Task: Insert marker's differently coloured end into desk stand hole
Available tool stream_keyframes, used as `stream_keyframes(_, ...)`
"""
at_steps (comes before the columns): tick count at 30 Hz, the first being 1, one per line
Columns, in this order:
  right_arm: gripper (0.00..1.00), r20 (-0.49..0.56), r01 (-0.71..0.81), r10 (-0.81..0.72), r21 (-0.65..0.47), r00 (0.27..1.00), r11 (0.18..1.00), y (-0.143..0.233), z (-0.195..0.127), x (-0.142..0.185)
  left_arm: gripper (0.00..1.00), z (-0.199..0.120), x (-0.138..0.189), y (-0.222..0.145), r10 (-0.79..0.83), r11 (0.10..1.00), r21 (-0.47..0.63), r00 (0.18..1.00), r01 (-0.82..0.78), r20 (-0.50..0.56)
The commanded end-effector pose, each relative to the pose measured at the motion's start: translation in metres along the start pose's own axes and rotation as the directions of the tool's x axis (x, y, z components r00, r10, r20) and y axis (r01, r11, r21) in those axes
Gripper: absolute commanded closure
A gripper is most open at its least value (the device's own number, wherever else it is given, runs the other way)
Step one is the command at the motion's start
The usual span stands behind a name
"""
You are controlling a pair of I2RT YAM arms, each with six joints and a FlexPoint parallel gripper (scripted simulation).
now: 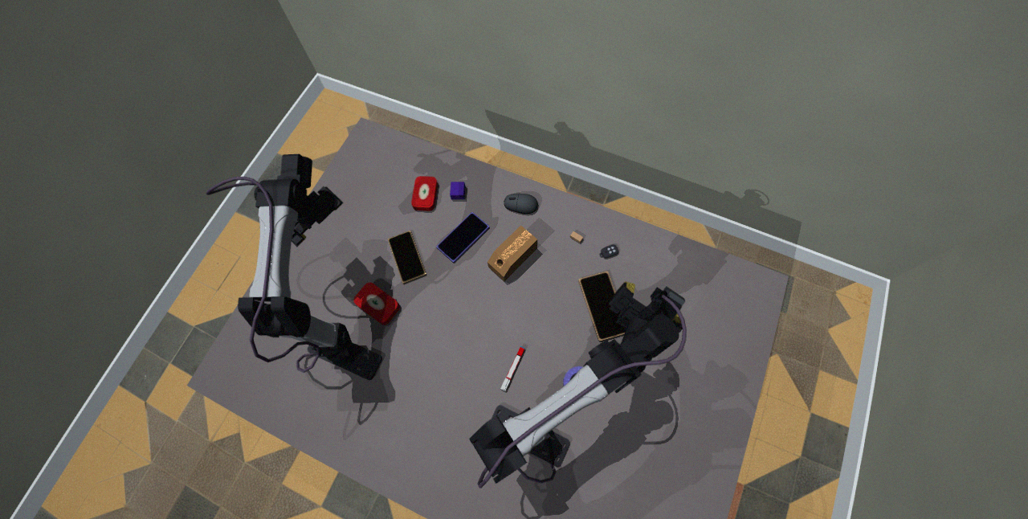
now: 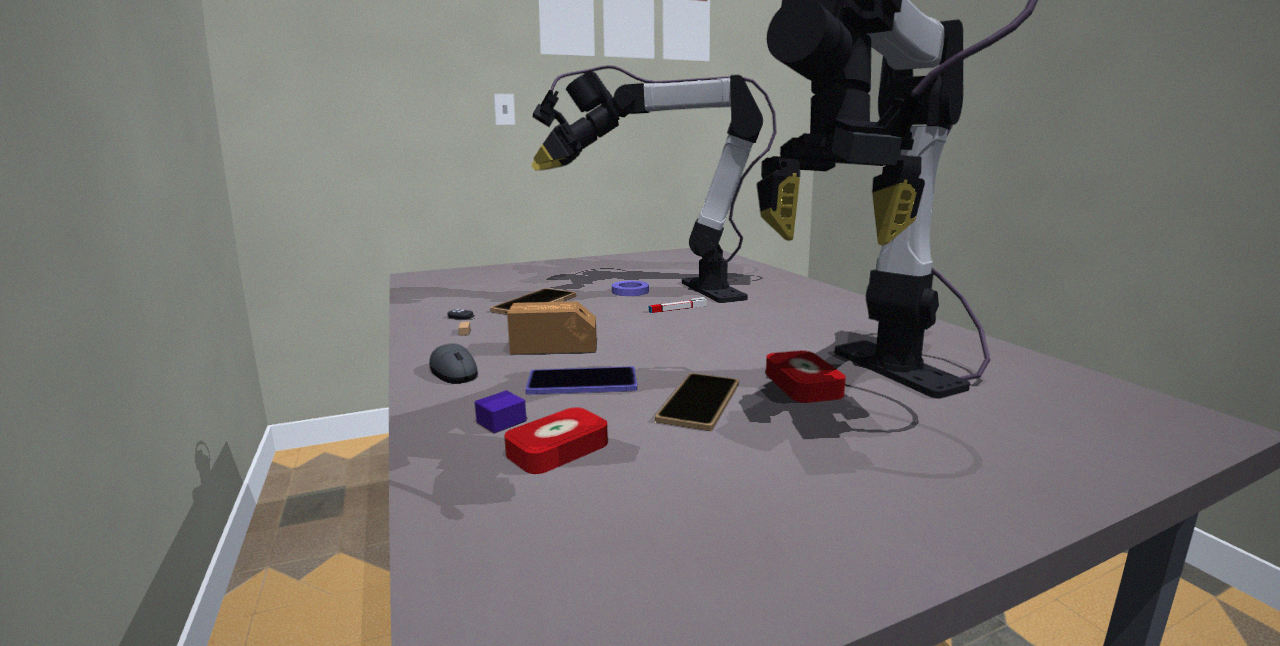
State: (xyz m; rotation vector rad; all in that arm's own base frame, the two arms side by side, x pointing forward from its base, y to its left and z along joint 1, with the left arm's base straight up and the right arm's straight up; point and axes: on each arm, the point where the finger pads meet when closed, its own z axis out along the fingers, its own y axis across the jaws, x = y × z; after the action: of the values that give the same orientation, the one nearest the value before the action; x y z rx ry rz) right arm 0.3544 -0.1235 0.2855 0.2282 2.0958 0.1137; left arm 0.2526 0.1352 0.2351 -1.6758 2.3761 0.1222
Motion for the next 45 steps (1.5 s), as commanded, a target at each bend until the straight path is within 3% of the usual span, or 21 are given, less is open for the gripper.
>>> stream_keyframes(1,0.0,0.017,0.009,-0.009,-0.001,1.0,1.0,0.001,-0.003,-0.006,0.0,-0.003,-0.002,-0.001,-0.001,1.0,0.01,1.0,0.001,0.012)
stream_keyframes(18,0.0,0.028,0.014,-0.014,0.0,1.0,1.0,0.002,-0.006,-0.01,0.0,-0.009,-0.005,-0.003,-0.005,1.0,0.03,0.999,0.004,0.034)
stream_keyframes(19,0.5,0.028,0.014,-0.014,0.0,1.0,1.0,0.002,-0.006,-0.01,0.0,-0.009,-0.005,-0.003,-0.005,1.0,0.03,0.999,0.004,0.034)
stream_keyframes(35,0.5,0.028,0.014,-0.014,0.0,1.0,1.0,0.002,-0.006,-0.01,0.0,-0.009,-0.005,-0.003,-0.005,1.0,0.03,0.999,0.004,0.034)
stream_keyframes(36,0.5,-0.027,-0.016,0.015,-0.014,1.0,1.0,0.009,0.0,0.011,0.0,-0.006,0.001,-0.006,0.02,0.999,0.048,0.999,-0.021,0.025)
stream_keyframes(45,0.5,-0.134,-0.101,0.096,-0.033,0.986,0.994,0.047,0.007,0.043,0.0,-0.013,-0.011,-0.039,0.12,0.972,0.182,0.98,-0.148,0.156)
